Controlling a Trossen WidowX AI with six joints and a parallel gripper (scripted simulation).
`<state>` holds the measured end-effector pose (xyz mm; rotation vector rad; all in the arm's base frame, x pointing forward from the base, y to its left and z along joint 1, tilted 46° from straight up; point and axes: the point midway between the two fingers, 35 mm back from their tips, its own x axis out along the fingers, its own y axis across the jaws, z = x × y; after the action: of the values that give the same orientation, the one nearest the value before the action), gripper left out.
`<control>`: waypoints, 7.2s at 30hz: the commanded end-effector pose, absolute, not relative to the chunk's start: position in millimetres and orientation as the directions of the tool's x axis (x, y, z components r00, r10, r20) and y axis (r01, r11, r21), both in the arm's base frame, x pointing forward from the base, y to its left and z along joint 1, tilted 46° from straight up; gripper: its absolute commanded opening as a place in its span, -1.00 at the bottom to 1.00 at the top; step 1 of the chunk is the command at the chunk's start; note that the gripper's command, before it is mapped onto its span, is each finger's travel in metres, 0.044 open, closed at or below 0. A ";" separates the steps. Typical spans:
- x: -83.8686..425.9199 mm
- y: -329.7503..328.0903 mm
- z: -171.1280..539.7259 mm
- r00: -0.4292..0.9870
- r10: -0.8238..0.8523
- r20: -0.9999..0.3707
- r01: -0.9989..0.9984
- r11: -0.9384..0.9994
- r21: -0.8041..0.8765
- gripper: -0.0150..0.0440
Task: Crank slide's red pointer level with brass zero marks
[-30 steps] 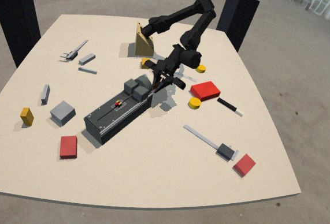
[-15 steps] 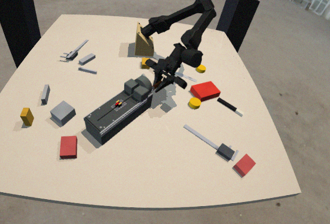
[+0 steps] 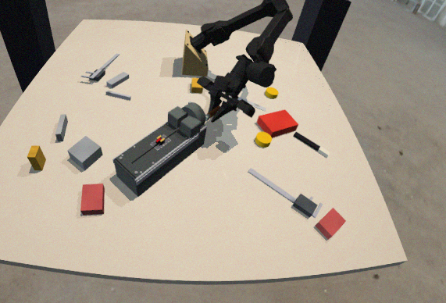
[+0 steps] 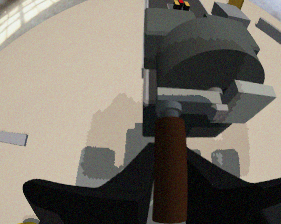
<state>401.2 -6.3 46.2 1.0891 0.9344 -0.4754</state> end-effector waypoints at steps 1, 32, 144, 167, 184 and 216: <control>399.8 -13.3 53.0 0.554 0.099 -0.827 0.731 0.418 0.540 -0.49; 375.0 -41.1 50.3 0.553 0.097 -0.828 0.732 0.419 0.537 -0.49; 363.6 -44.1 36.1 0.552 0.097 -0.828 0.732 0.419 0.537 -0.49; 363.0 -44.0 34.9 0.552 0.097 -0.828 0.732 0.419 0.537 -0.49; 362.5 -43.9 34.0 0.552 0.097 -0.828 0.732 0.419 0.537 -0.49; 361.9 -43.6 32.5 0.552 0.097 -0.828 0.732 0.419 0.537 -0.49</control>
<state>367.8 -42.1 39.4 1.0899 0.9083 -0.4605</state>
